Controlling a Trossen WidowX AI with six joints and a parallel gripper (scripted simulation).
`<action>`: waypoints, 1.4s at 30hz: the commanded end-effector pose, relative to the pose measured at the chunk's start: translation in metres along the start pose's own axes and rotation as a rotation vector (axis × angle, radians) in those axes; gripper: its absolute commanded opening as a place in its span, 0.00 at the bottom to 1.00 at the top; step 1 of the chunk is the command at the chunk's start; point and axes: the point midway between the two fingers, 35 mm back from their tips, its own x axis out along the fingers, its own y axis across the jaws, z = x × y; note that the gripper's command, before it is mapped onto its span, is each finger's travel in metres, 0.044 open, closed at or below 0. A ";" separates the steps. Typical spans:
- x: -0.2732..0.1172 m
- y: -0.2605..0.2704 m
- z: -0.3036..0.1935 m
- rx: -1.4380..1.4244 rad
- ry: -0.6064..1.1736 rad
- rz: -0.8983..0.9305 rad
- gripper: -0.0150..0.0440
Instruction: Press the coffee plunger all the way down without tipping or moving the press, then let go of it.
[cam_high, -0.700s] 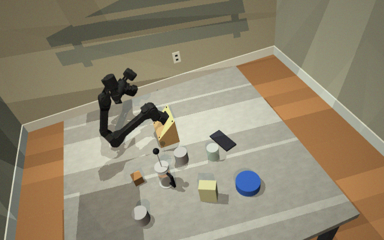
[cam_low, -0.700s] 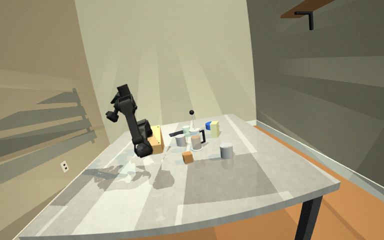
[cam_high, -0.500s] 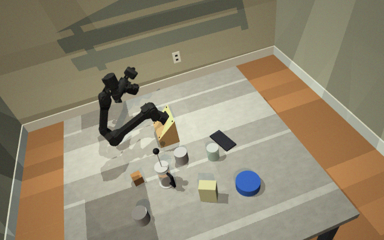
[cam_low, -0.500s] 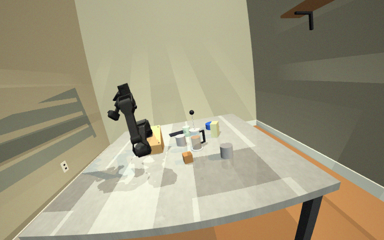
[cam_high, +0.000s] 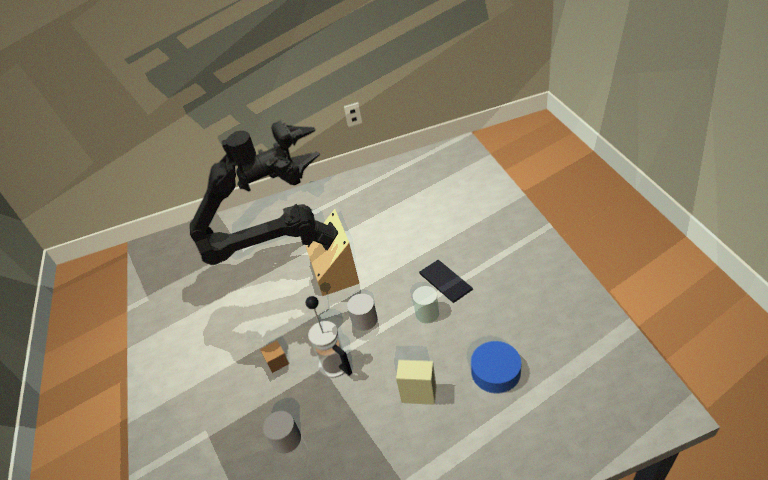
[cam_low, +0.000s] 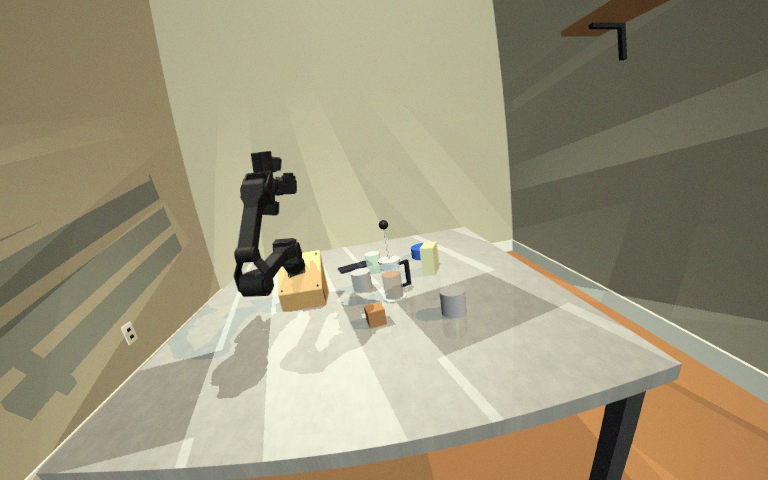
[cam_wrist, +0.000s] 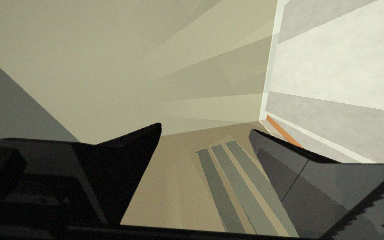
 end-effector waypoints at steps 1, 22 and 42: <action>0.008 0.023 0.079 -0.234 -0.411 -0.010 1.00; -0.108 0.008 0.271 -0.679 -1.380 -1.141 1.00; -0.141 -0.061 0.300 -0.654 -1.399 -1.480 1.00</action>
